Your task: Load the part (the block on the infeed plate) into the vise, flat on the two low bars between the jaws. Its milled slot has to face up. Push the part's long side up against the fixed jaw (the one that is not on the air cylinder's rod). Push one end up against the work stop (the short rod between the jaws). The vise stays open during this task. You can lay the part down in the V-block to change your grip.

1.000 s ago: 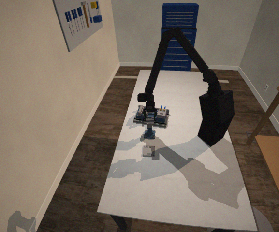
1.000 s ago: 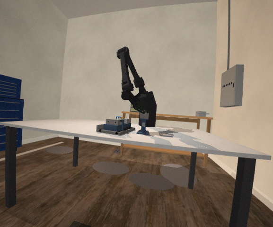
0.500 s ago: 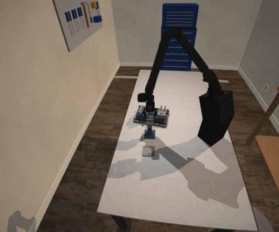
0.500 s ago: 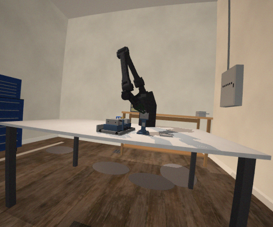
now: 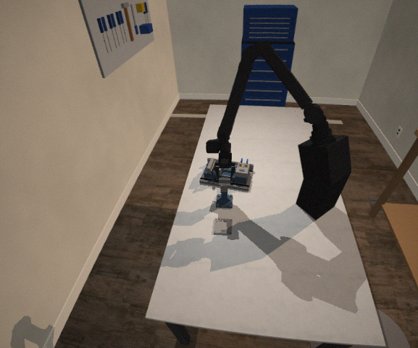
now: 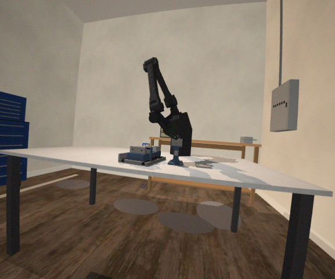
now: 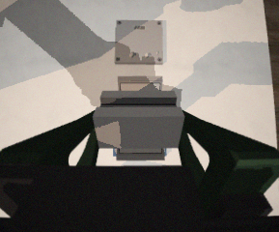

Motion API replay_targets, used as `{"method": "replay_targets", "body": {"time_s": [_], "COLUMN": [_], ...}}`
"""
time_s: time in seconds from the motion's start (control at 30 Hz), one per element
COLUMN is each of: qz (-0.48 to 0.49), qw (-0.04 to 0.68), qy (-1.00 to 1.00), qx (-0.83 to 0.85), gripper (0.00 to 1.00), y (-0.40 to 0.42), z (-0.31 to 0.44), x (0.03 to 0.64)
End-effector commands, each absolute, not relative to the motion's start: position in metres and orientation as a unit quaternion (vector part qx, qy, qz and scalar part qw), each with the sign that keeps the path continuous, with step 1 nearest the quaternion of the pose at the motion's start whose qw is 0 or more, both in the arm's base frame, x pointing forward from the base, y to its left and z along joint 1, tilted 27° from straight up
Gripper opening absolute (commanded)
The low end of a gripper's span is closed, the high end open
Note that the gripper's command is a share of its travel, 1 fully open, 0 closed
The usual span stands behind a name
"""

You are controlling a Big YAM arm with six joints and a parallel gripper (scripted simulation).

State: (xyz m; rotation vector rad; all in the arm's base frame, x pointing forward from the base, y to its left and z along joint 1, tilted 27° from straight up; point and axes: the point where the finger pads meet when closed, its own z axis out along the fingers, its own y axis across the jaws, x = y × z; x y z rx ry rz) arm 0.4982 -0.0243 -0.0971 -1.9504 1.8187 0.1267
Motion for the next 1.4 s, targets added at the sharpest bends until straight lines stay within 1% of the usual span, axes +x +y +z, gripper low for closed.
{"method": "replay_targets", "body": {"time_s": [0.0, 0.2, 0.23, 1.37], "qz": [0.04, 0.04, 0.04, 0.04], "qw": [0.242, 0.242, 0.242, 0.241], "qy": [0.656, 0.656, 0.656, 0.657], "qx": [-0.713, -0.713, -0.713, -0.713], "gripper": [0.0, 0.0, 0.81, 0.81], "y": [-0.0267, -0.0267, -0.0267, -0.0268], "z": [-0.0962, -0.0962, -0.0962, -0.0967], "x": [0.5071, 0.5071, 0.5071, 0.5065]}}
